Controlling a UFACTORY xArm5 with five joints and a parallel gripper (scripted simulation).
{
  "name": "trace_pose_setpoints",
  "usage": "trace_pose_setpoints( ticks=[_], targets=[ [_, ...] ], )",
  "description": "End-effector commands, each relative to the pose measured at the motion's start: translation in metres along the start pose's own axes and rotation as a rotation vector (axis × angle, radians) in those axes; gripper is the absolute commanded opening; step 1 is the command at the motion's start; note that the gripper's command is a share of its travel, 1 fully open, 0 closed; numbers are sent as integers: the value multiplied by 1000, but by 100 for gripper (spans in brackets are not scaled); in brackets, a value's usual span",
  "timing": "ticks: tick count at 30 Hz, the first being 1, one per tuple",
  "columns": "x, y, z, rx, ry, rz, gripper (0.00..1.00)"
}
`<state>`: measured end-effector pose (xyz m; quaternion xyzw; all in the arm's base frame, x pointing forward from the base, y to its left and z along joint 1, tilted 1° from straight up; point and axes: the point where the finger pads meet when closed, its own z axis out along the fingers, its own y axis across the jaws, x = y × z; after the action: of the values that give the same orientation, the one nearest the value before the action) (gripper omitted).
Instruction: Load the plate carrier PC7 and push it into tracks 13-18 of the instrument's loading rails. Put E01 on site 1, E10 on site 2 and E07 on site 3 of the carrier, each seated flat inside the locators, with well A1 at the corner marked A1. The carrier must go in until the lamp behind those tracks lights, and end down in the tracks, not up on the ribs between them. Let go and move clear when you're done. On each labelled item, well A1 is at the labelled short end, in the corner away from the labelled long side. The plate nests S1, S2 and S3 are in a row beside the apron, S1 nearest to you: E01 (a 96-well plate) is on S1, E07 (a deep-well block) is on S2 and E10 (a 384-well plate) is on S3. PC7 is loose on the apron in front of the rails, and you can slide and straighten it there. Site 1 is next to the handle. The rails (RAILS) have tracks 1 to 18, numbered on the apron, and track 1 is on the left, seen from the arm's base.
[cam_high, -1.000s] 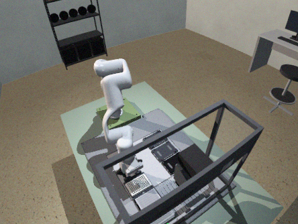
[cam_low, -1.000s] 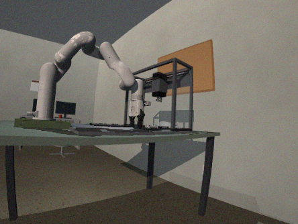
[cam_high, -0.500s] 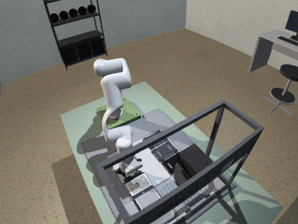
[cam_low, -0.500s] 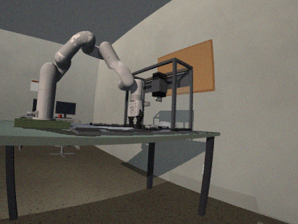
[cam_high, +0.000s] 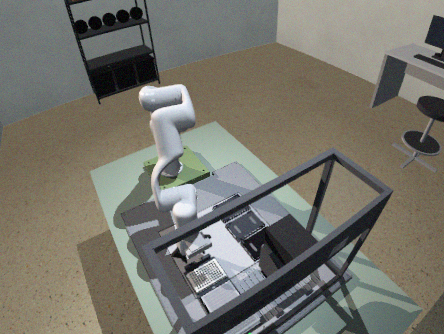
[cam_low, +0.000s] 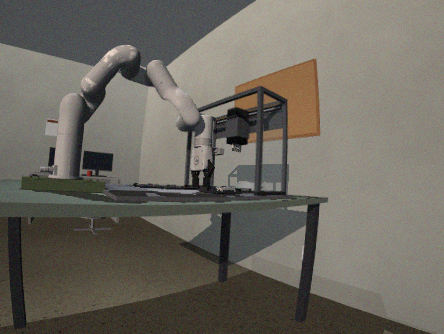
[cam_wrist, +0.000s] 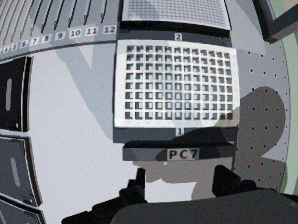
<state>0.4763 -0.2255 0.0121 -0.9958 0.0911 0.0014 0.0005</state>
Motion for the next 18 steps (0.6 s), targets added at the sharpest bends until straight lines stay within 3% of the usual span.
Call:
trace_pose_setpoints(
  ticks=[1, 18],
  targets=[
    [1, 0, -9, 18, 9, 0, 81],
    [1, 1, -34, 18, 9, 0, 81]
  ],
)
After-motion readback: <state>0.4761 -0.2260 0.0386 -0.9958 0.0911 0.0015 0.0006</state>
